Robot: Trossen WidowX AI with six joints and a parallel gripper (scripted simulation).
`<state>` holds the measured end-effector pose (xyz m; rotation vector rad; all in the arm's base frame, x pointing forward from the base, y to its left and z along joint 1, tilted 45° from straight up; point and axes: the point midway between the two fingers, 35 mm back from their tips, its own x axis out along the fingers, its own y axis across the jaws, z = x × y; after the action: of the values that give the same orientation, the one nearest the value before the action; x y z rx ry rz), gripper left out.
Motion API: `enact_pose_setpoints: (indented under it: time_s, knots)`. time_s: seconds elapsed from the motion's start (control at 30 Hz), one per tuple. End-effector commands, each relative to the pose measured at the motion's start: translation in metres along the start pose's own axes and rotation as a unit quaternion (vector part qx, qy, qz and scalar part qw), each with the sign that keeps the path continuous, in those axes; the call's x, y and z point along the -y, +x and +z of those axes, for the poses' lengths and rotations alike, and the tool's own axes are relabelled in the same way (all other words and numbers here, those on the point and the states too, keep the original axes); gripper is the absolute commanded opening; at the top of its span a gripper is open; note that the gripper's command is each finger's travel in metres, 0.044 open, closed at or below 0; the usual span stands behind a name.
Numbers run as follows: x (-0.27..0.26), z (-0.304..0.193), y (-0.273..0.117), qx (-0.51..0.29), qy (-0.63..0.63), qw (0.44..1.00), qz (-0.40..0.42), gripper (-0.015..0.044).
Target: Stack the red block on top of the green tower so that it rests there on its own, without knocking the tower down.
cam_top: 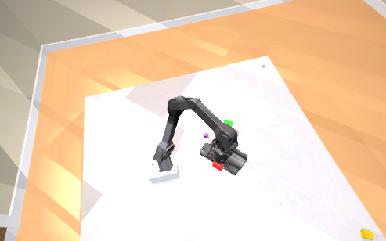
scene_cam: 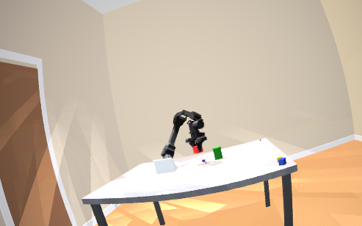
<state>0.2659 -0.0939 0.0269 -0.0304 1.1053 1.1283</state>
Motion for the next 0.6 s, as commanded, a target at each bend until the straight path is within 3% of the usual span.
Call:
enact_pose_setpoints:
  time_s: [0.0,0.57]
  knots:
    - [-0.001,0.018,-0.002,-0.012,-0.032,0.999,-0.006,0.0000]
    - [-0.023,0.136,-0.007,-0.011,-0.021,1.000,-0.015,0.0000]
